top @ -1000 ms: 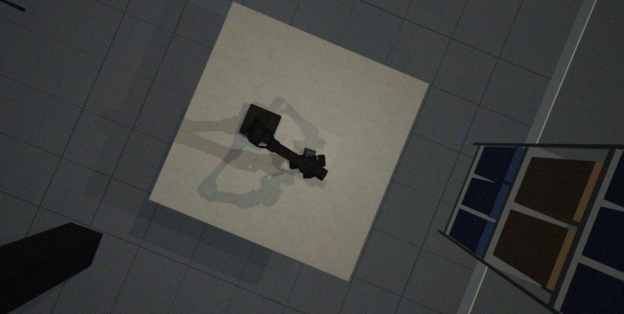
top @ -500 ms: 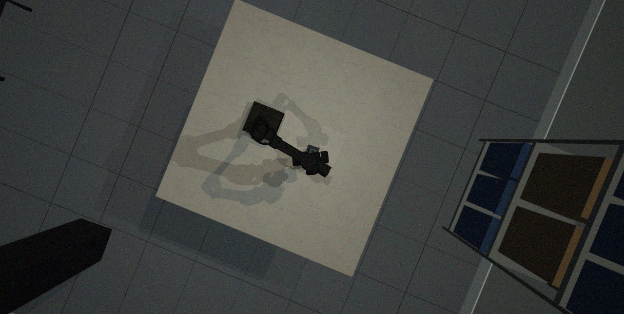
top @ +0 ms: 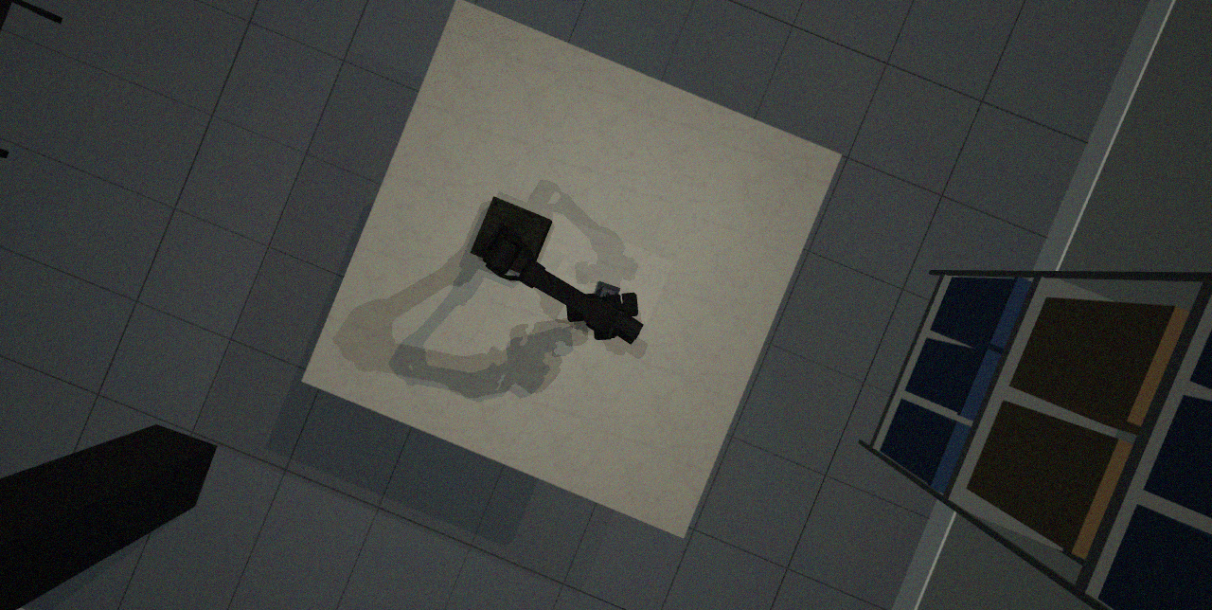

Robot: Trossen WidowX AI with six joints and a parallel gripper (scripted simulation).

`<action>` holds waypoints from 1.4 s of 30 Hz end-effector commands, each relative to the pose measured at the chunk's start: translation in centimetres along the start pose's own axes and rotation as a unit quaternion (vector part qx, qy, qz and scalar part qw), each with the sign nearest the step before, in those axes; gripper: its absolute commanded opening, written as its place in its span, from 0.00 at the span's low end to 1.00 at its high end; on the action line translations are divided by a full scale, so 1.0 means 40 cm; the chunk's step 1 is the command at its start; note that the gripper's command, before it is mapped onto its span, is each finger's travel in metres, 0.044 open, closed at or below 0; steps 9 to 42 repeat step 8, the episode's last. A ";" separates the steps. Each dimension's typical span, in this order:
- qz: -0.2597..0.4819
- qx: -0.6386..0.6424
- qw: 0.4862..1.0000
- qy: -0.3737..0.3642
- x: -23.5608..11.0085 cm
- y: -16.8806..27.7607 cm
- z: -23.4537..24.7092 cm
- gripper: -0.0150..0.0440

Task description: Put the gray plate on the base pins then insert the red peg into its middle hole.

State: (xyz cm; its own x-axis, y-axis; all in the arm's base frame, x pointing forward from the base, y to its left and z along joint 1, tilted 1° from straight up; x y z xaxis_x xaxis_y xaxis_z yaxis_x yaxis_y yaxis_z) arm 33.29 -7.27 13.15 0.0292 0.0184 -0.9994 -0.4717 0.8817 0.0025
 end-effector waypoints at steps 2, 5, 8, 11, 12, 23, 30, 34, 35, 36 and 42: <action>-0.002 0.002 1.000 0.000 -0.011 0.001 0.000 0.51; -0.002 0.002 1.000 0.000 -0.016 0.003 0.000 0.51; -0.002 0.002 1.000 0.000 -0.020 0.005 0.000 0.51; -0.002 0.002 1.000 0.000 -0.020 0.005 0.000 0.51; -0.002 0.002 1.000 0.000 -0.020 0.005 0.000 0.51; -0.002 0.002 1.000 0.000 -0.020 0.005 0.000 0.51; -0.002 0.002 1.000 0.000 -0.020 0.005 0.000 0.51; -0.002 0.002 1.000 0.000 -0.020 0.005 0.000 0.51; -0.002 0.002 1.000 0.000 -0.020 0.005 0.000 0.51; -0.002 0.002 1.000 0.000 -0.020 0.005 0.000 0.51; -0.002 0.002 1.000 0.000 -0.020 0.005 0.000 0.51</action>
Point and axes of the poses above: the point midway between the two fingers, 35 mm back from their tips, its own x axis out along the fingers, its own z axis across the jaws, y = z × x, the point moved 3 cm from there along -x, back along the fingers, and after that the axes turned 3 degrees about -x, right-handed, at the moved point
